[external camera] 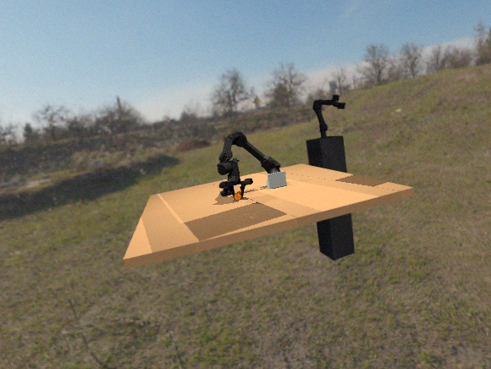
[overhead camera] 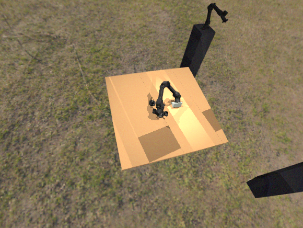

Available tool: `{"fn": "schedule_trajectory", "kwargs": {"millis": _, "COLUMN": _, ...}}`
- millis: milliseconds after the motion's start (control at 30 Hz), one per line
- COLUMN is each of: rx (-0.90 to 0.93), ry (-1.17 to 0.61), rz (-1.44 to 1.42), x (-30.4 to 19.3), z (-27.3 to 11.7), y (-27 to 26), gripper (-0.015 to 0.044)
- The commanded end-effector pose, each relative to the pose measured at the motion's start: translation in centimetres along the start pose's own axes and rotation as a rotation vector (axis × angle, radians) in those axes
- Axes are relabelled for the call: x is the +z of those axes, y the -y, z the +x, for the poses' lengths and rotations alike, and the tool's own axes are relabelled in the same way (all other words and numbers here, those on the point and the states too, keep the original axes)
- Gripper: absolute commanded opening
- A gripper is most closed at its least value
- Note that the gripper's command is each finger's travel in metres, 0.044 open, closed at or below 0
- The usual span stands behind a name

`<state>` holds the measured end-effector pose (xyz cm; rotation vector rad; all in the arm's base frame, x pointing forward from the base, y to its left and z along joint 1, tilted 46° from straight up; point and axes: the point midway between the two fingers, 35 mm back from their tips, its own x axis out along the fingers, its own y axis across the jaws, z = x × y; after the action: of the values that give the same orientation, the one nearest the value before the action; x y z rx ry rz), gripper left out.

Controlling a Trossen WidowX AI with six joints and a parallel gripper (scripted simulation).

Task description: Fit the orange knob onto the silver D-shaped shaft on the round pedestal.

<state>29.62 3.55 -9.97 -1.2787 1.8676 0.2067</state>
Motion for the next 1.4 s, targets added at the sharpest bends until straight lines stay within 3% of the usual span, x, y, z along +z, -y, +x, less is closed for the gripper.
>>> {"fn": "schedule_trajectory", "kwargs": {"millis": 0, "rx": -0.003, "ry": -0.001, "rz": -0.004, "x": 0.0, "z": 0.0, "y": 0.0, "gripper": 0.0179}}
{"fn": "schedule_trajectory", "kwargs": {"millis": 1367, "rx": 0.005, "ry": 0.672, "rz": -0.005, "x": -3.9, "z": -1.7, "y": 0.0, "gripper": 0.0179}}
